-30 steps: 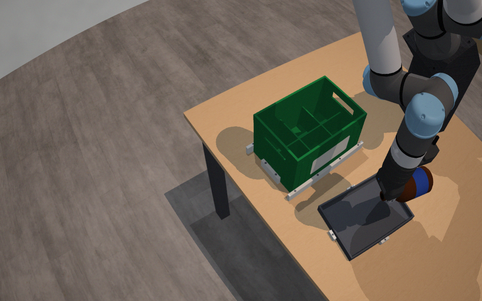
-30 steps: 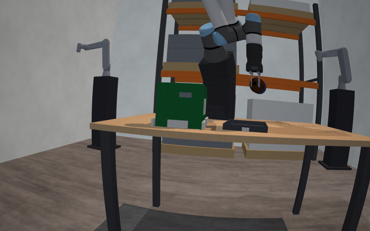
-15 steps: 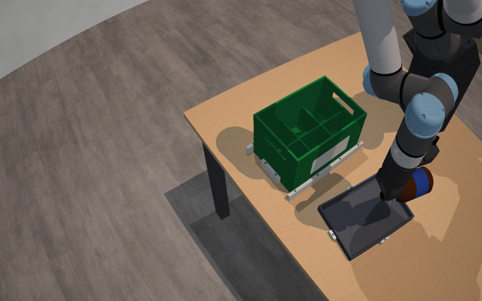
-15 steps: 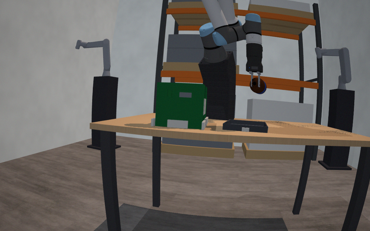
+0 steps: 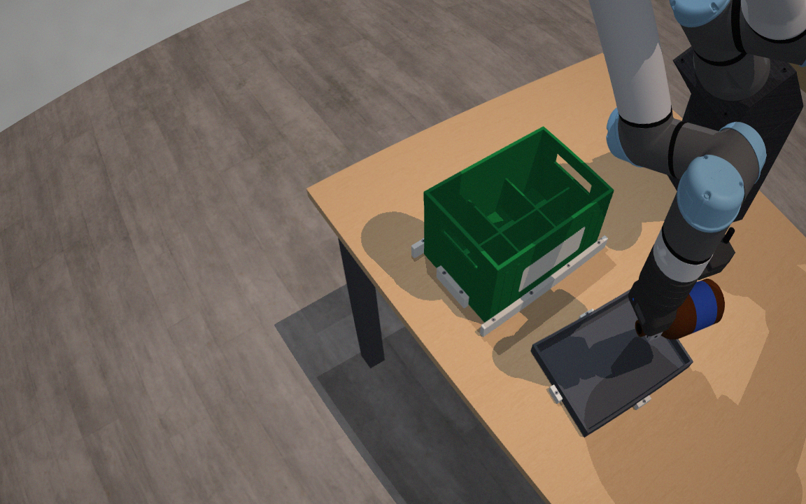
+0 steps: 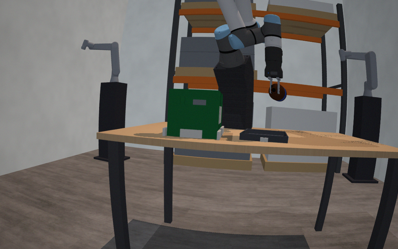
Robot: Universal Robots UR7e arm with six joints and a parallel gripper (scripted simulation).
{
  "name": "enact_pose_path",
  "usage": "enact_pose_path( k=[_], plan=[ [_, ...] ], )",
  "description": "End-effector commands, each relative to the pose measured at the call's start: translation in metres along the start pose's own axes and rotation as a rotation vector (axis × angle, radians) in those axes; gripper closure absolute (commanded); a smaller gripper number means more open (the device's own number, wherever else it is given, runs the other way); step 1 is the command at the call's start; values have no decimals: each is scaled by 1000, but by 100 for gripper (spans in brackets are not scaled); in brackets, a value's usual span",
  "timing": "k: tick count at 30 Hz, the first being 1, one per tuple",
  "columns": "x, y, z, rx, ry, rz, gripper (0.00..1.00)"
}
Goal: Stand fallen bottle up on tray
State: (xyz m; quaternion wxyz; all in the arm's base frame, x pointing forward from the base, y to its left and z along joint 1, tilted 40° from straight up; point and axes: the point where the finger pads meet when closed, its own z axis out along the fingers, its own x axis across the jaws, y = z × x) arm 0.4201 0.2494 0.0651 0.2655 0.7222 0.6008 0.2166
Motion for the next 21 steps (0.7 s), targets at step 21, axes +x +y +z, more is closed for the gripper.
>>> enact_pose_path(
  k=[21],
  plan=[
    [-2,-1,0,0,-1,182,100]
  ],
)
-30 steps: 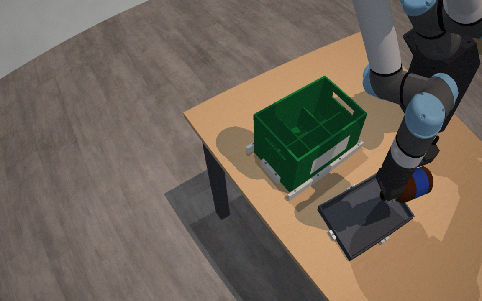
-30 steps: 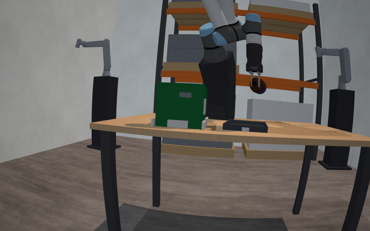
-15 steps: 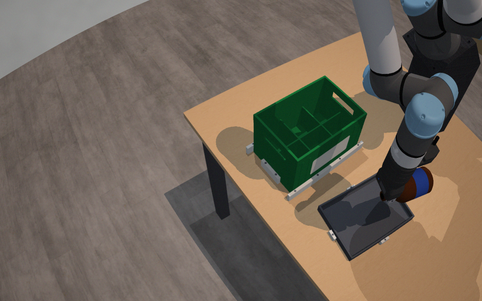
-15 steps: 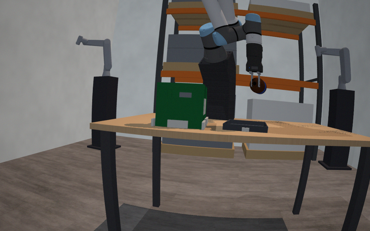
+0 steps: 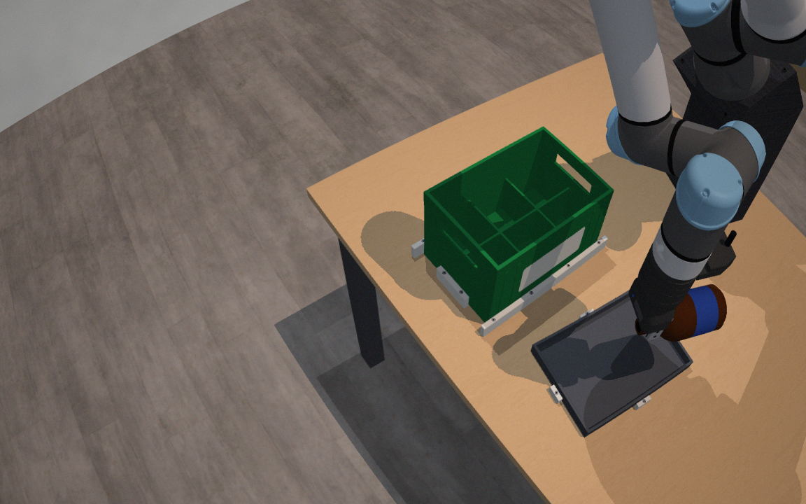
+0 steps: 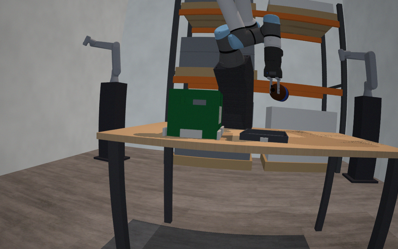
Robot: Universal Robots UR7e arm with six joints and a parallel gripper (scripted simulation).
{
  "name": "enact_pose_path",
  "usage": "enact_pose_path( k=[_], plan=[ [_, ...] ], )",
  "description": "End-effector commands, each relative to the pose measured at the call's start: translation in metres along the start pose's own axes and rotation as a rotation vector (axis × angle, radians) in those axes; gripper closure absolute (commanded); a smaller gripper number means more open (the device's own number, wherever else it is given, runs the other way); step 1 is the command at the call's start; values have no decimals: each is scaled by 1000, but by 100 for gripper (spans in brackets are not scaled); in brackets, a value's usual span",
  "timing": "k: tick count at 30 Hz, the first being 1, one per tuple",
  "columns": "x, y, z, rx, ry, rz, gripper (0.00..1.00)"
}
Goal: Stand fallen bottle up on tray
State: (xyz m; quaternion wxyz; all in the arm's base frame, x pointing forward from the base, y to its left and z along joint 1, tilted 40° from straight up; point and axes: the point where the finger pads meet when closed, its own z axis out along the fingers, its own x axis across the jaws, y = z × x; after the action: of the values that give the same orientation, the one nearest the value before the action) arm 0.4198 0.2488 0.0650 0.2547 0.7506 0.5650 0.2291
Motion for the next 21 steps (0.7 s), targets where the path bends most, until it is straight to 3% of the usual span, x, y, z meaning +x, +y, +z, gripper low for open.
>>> enact_pose_path(
  k=[1,21],
  plan=[
    [-1,0,0,0,0,99,100],
    [0,0,0,-1,0,167,100]
  ],
)
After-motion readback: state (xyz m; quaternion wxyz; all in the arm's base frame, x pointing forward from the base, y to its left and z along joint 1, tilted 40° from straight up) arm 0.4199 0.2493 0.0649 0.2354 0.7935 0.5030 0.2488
